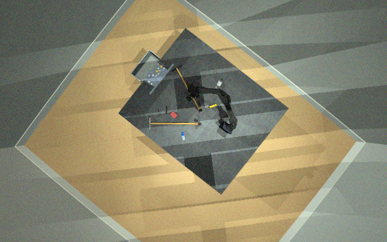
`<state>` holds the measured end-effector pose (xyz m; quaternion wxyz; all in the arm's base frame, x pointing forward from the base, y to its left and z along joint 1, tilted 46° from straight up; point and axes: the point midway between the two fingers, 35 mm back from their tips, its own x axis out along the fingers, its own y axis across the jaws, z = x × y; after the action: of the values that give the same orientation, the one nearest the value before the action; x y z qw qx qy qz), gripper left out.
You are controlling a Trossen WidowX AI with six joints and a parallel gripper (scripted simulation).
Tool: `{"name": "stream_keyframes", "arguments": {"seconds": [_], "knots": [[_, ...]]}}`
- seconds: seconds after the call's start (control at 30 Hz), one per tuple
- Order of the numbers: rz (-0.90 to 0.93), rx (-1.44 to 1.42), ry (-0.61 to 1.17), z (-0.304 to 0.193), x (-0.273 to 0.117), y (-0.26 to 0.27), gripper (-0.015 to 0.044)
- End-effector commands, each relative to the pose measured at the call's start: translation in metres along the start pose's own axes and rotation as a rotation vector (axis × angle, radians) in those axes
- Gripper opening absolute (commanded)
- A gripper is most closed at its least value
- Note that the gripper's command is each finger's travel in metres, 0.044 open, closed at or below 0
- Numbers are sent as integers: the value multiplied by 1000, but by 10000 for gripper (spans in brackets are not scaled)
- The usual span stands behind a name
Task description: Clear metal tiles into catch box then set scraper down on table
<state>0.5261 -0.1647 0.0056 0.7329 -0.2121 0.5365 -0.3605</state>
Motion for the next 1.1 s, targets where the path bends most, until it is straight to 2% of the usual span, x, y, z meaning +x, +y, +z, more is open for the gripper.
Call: {"name": "stream_keyframes", "arguments": {"seconds": [0.0, 1.07], "knots": [[1, 2, -3, 2, -1, 6, 0], [2, 3, -4, 7, 1, 37, 0]]}}
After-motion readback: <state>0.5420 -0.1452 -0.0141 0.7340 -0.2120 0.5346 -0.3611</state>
